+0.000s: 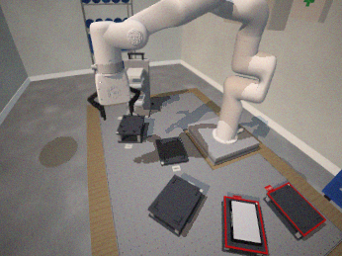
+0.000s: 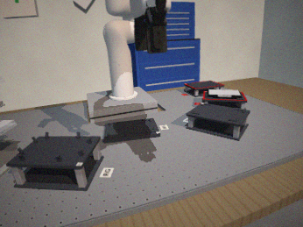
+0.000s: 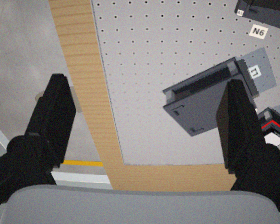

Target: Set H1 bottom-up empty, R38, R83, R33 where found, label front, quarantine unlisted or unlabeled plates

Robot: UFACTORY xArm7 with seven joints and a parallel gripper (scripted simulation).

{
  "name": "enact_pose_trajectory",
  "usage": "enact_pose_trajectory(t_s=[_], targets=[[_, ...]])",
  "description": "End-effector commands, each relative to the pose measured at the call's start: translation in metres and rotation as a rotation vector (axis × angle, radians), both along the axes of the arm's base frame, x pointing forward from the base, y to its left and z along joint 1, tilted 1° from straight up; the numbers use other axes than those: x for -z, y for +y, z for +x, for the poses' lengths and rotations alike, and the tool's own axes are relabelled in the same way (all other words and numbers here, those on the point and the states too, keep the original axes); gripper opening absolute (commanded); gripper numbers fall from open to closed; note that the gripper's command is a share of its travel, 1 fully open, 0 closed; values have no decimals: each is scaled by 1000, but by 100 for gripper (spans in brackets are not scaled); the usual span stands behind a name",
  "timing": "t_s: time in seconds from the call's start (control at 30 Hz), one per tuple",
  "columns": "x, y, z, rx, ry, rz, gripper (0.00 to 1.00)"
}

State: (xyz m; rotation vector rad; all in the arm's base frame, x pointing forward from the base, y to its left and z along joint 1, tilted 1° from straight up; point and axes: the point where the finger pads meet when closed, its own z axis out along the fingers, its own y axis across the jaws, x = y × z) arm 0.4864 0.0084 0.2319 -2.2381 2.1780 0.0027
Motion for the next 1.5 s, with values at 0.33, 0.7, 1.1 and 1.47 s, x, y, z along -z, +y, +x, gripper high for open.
enact_pose_trajectory(t_s=[0.33,0.7,1.1,1.47], targets=[[10,-59,-6,194,-5,-6,100],[18,-100,-16,346,-4,-10,100],[19,-107,-18,346,-4,-10,100],[19,-107,-18,346,-4,-10,100]])
